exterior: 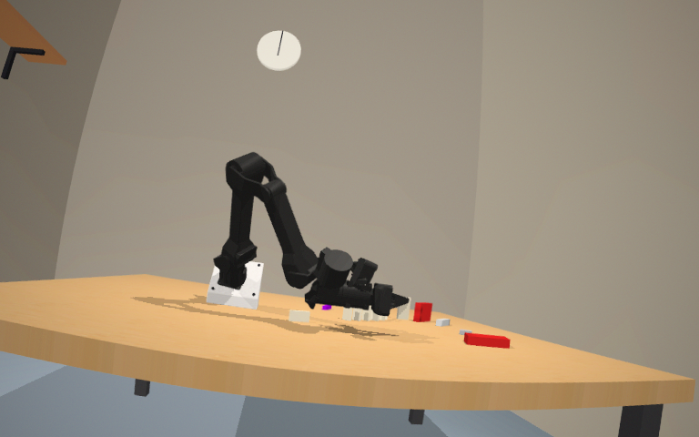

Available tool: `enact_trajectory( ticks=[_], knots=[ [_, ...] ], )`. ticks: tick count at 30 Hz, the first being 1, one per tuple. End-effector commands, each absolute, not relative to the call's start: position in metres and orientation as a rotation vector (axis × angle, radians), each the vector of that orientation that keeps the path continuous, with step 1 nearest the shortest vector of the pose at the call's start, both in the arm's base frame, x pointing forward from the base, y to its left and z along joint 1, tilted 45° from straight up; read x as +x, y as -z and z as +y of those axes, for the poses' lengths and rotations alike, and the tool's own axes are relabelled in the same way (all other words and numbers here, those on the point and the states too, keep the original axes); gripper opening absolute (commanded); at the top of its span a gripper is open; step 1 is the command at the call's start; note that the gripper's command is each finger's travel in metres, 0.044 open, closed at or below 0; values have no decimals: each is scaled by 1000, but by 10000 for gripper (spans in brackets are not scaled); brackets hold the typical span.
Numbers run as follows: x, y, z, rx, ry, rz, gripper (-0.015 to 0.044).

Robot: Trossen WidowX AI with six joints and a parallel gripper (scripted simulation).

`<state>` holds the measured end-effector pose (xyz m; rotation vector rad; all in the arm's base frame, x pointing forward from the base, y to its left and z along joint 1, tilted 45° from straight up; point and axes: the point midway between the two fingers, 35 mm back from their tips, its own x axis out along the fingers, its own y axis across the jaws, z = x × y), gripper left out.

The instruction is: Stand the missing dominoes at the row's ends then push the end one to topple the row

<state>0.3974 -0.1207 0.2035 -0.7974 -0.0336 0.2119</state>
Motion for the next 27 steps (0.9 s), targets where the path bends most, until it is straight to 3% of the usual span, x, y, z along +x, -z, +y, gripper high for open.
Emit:
enact_trajectory(
  ticks=[1,19,27],
  knots=[
    [401,-196,-128,-800,-214,-34,28],
    [407,-179,-143,-797,-212,-31,28],
    [407,-179,-143,-797,-212,-31,238]
  ],
)
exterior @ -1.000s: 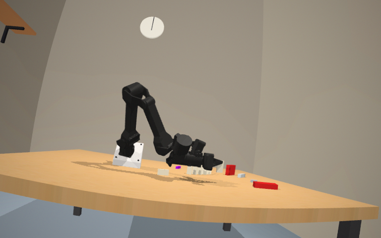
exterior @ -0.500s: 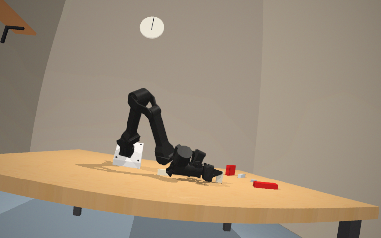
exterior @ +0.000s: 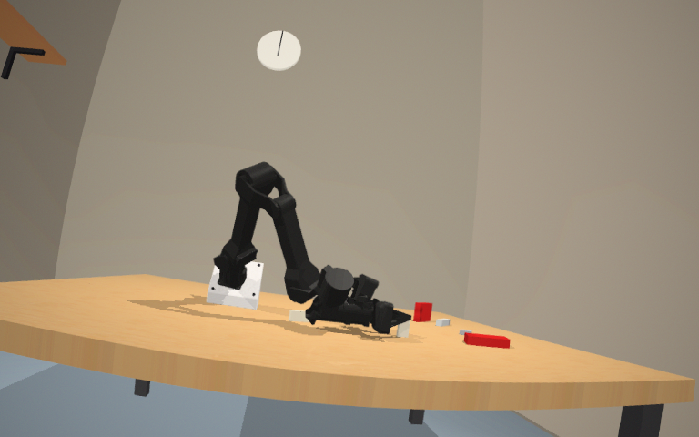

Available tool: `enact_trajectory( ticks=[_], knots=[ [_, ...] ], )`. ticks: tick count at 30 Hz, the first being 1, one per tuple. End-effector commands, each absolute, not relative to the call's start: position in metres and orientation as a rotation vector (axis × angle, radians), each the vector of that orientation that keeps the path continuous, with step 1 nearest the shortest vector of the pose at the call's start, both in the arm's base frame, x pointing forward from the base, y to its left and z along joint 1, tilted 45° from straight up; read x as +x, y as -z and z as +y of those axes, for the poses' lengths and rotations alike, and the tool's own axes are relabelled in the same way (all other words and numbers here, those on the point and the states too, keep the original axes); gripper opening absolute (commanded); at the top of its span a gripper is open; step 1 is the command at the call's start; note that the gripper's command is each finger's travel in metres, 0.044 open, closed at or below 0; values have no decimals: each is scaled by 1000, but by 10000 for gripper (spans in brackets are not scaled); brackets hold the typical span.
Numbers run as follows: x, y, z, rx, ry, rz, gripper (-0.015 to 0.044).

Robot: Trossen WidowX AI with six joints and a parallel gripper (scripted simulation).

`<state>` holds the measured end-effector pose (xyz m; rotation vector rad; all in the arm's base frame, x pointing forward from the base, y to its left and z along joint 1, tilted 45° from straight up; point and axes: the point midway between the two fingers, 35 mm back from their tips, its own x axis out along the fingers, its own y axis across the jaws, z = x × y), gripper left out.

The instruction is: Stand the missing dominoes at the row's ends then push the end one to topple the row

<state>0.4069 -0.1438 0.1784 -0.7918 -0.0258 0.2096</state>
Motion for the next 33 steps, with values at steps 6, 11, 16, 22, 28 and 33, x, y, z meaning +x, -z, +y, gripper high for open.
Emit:
enact_trajectory(
  ticks=[6,11,16,22,28,33],
  knots=[
    [407,-179,-143,-797,-212,-31,395],
    [405,-202,-122,-793,-210,-29,440],
    [401,-214,-109,-790,-209,-27,440],
    [427,-222,-90,-671,-231,29,440],
    [458,-225,-85,-434,-179,187,440],
    [485,-223,-78,-110,-43,416,440]
  ],
)
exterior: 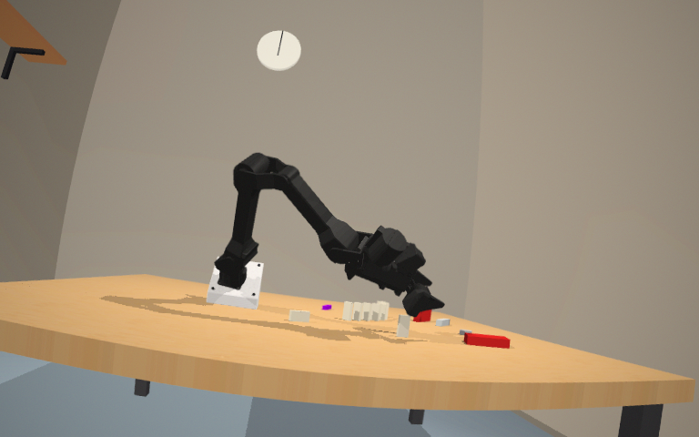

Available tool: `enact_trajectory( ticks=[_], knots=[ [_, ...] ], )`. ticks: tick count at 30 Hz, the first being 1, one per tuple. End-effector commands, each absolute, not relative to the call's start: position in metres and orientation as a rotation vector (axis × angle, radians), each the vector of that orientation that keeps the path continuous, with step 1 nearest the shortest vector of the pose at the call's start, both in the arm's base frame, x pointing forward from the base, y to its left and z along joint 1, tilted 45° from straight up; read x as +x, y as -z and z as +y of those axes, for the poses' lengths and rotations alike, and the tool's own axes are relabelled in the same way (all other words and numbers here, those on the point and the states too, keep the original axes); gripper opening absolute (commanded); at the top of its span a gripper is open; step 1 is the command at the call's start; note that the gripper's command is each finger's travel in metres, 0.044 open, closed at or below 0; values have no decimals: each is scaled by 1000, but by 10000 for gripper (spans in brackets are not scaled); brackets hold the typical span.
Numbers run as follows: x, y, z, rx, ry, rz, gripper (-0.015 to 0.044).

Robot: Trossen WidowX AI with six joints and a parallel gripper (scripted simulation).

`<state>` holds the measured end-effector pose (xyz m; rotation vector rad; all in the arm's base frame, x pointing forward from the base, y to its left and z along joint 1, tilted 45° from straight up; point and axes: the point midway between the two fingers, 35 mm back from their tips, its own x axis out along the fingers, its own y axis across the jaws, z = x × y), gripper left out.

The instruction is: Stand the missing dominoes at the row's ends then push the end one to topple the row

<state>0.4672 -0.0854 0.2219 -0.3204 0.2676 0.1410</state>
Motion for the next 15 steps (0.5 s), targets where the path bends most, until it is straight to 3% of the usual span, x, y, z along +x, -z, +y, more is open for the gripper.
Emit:
enact_trajectory(
  ticks=[1,7,15],
  knots=[
    [488,-222,-76,-49,-7,459,440],
    [493,-218,-64,310,287,673,440],
    [460,-215,-67,557,878,800,440]
  ],
)
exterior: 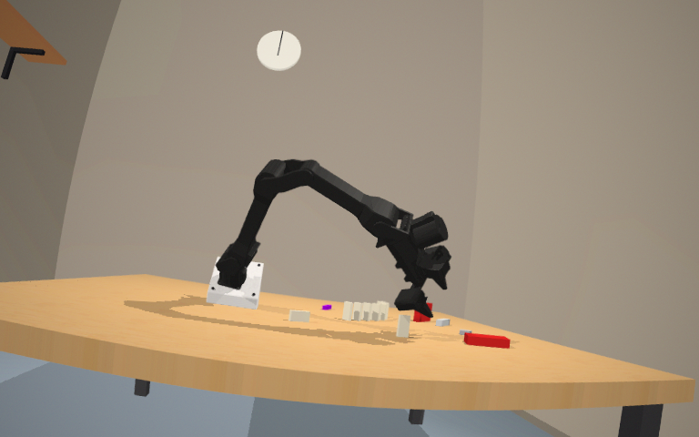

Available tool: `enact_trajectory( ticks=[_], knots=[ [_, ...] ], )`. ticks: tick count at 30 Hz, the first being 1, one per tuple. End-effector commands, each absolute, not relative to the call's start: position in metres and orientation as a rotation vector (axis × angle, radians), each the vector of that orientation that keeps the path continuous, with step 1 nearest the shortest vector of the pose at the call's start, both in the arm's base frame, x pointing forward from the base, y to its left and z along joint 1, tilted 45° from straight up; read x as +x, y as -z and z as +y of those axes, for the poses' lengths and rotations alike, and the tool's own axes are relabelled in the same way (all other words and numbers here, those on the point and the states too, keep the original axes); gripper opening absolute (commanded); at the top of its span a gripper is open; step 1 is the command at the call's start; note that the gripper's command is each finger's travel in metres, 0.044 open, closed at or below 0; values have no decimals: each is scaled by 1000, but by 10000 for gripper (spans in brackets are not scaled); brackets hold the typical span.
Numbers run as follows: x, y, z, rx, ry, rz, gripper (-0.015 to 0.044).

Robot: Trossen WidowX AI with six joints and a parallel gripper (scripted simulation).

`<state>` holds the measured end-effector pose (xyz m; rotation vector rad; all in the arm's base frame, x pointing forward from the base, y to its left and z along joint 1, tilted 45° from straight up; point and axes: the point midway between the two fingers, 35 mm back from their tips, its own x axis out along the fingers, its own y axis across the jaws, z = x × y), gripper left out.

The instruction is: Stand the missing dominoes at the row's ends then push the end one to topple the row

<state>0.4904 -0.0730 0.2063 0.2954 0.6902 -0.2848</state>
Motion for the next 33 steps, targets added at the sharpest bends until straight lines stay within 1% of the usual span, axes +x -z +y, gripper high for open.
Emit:
enact_trajectory(
  ticks=[1,10,28,33],
  knots=[
    [454,-217,-68,562,952,793,440],
    [423,-241,-75,526,1294,666,440],
    [422,-241,-75,523,1301,664,440],
    [427,-223,-93,523,1302,667,440]
  ],
)
